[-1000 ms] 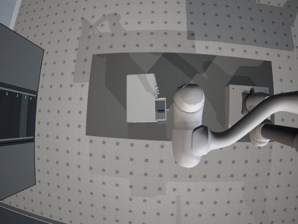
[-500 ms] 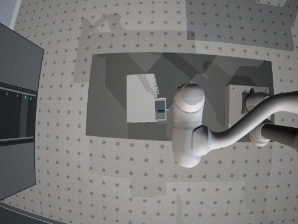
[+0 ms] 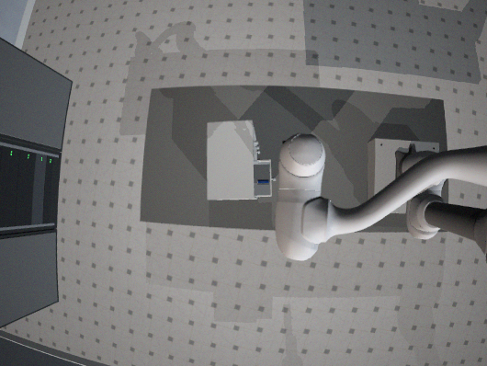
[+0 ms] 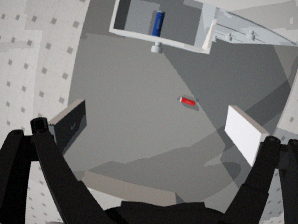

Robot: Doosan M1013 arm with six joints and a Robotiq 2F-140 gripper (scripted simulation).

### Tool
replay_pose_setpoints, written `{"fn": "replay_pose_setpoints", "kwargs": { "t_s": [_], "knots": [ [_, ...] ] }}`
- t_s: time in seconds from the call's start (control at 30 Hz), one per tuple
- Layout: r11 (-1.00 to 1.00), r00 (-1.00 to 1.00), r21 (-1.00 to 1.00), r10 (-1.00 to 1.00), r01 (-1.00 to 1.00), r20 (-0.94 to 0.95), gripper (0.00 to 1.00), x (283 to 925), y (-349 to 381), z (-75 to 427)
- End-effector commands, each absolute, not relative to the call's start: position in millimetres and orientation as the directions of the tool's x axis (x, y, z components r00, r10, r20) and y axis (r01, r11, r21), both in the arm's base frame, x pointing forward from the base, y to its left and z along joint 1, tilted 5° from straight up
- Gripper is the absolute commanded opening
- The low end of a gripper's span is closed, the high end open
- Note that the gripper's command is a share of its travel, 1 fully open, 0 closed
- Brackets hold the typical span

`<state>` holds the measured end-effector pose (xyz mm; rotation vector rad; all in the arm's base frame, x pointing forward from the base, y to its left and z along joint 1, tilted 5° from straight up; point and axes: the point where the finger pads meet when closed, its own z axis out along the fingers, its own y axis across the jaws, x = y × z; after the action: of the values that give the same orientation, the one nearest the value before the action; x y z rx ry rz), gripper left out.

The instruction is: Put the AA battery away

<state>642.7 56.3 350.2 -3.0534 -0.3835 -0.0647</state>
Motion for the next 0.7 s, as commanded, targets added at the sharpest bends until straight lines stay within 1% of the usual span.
{"fn": "replay_pose_setpoints", "kwargs": {
  "t_s": [0.0, 0.07, 0.1, 0.13, 0.17, 0.2, 0.3, 0.37, 0.4, 0.43, 0.47, 0.5, 0.53, 0.6, 0.63, 0.67],
  "knots": [
    [-0.916, 0.917, -0.054, 0.393, 0.397, 0.065, 1.00, 649, 43, 307],
    [-0.846, 0.847, -0.045, 0.527, 0.531, 0.073, 1.00, 650, 30, 264],
    [-0.846, 0.847, -0.045, 0.527, 0.531, 0.073, 1.00, 650, 30, 264],
    [-0.800, 0.800, -0.039, 0.595, 0.599, 0.077, 1.00, 650, 23, 241],
    [-0.800, 0.800, -0.039, 0.595, 0.599, 0.077, 1.00, 650, 23, 241],
    [-0.747, 0.747, -0.033, 0.661, 0.664, 0.080, 1.00, 648, 15, 218],
    [-0.747, 0.747, -0.033, 0.661, 0.664, 0.080, 1.00, 648, 15, 218],
    [-0.623, 0.622, -0.018, 0.778, 0.782, 0.085, 1.00, 642, 0, 171],
    [-0.623, 0.622, -0.018, 0.778, 0.782, 0.085, 1.00, 642, 0, 171],
    [-0.555, 0.554, -0.011, 0.828, 0.832, 0.086, 1.00, 637, -7, 149],
    [-0.555, 0.554, -0.011, 0.828, 0.832, 0.086, 1.00, 637, -7, 149],
    [-0.486, 0.484, -0.003, 0.871, 0.874, 0.086, 1.00, 632, -14, 127],
    [-0.486, 0.484, -0.003, 0.871, 0.874, 0.086, 1.00, 632, -14, 127],
    [-0.350, 0.348, 0.010, 0.934, 0.937, 0.084, 1.00, 619, -26, 89],
    [-0.350, 0.348, 0.010, 0.934, 0.937, 0.084, 1.00, 619, -26, 89],
    [-0.287, 0.285, 0.016, 0.955, 0.958, 0.082, 1.00, 613, -32, 73]
  ]
}}
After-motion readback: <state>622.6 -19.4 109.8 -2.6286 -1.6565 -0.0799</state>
